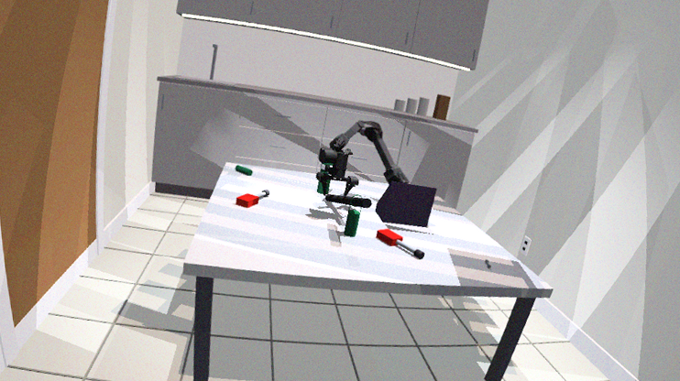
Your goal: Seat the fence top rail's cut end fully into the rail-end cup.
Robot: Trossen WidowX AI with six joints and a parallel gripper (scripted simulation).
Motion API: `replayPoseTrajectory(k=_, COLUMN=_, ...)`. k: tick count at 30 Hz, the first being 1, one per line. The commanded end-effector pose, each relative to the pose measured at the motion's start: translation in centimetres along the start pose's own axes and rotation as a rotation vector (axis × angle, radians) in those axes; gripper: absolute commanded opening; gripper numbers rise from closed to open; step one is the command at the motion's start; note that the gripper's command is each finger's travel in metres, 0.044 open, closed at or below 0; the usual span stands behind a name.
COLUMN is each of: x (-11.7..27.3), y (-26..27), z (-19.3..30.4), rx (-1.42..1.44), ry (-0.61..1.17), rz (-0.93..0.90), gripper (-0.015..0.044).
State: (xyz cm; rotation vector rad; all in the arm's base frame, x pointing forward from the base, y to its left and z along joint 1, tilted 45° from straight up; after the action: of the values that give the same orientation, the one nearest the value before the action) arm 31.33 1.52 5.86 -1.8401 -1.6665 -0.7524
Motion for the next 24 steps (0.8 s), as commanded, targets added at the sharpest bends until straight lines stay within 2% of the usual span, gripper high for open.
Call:
replayPoseTrajectory(k=1, x=-0.7, y=-0.1, z=0.1, rx=0.010, ry=-0.005, rz=0.001, gripper=0.0440)
replayPoseTrajectory(k=19, x=-3.3, y=-0.3, z=0.0, rx=0.009, ry=-0.008, rz=0.001, gripper=0.0440)
replayPoseTrajectory(k=24, x=-3.3, y=-0.3, z=0.0, rx=0.009, ry=-0.008, rz=0.001, gripper=0.0309)
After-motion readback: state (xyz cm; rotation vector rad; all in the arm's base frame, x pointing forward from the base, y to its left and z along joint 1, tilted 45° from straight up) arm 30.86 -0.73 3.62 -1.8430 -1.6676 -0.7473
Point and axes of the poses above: the point midway between the two fingers, 35 mm back from their tips, its own x axis back along the fingers, its own y axis across the jaws, z = x × y, the point moved 8 cm from there along x, back along the fingers, and after that the axes turned 2 degrees about -x, right-handed, at the moved point
